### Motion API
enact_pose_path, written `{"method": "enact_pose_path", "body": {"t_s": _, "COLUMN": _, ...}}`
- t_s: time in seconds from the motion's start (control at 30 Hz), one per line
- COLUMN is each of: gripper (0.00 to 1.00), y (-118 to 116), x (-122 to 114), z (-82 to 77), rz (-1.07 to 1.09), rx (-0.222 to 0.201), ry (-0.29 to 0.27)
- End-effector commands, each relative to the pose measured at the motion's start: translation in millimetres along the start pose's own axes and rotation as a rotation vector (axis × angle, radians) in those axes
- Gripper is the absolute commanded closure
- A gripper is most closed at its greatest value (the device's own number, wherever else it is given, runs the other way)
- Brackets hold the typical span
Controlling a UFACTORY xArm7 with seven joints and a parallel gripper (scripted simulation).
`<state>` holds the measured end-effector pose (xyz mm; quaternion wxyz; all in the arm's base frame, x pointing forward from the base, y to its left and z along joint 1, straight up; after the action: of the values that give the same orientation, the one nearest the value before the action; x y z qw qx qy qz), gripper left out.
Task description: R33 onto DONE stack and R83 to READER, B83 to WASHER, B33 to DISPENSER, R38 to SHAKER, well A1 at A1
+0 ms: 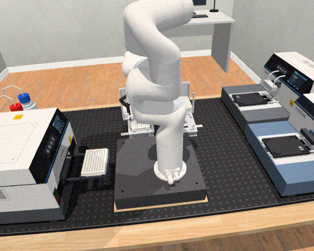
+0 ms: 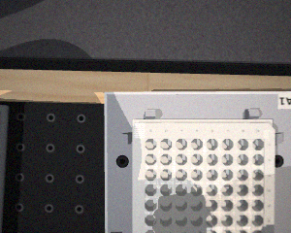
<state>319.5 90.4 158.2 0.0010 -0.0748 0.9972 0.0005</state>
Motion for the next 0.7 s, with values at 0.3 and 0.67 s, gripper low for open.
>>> {"method": "enact_pose_path", "body": {"t_s": 0.3, "gripper": 0.00, "y": 0.0, "x": -0.9, "z": -18.3, "rz": 0.000, "rx": 0.000, "ry": -0.004}}
{"method": "enact_pose_path", "body": {"t_s": 0.67, "gripper": 0.00, "y": 0.1, "x": -0.9, "z": -30.3, "rz": 0.000, "rx": 0.000, "ry": -0.004}}
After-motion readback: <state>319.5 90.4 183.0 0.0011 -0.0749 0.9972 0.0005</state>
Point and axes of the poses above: the point where the finger pads meet when closed, its own z axis out along the fingers, its own y axis across the jaws, x = y × z, the point moved 8 cm from there along -z, back along the fingers, and after that the axes turned 9 degrees about -z, right-handed, at the moved point
